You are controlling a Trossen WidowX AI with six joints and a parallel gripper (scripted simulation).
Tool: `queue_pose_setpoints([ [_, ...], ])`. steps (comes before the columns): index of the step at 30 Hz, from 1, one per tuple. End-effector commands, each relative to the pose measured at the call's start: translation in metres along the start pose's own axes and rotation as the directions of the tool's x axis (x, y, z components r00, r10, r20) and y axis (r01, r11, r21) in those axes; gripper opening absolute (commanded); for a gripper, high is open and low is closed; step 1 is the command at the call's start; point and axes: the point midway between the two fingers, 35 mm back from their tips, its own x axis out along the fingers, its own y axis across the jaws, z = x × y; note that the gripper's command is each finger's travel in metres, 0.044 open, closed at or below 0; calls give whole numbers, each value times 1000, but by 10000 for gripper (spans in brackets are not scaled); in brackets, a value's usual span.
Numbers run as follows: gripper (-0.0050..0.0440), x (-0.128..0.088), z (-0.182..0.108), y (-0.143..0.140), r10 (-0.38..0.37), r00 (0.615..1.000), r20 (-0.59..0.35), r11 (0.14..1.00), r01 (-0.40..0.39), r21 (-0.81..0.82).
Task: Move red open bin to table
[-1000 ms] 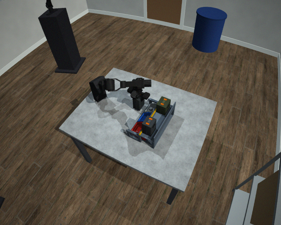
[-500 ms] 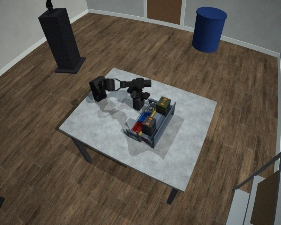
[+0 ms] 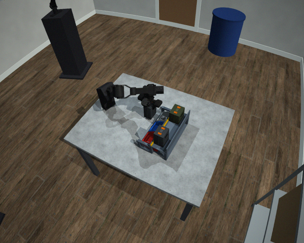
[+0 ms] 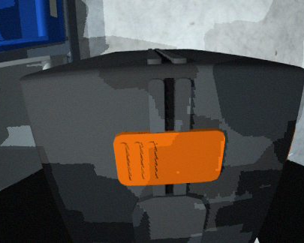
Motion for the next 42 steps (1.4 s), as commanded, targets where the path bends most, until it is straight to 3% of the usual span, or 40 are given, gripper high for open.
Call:
queue_pose_setpoints([
  [1, 0, -8, -2, 6, 24, 999, -28, 1000, -23, 14],
  [42, 0, -7, -2, 6, 21, 999, -24, 1000, -21, 14],
])
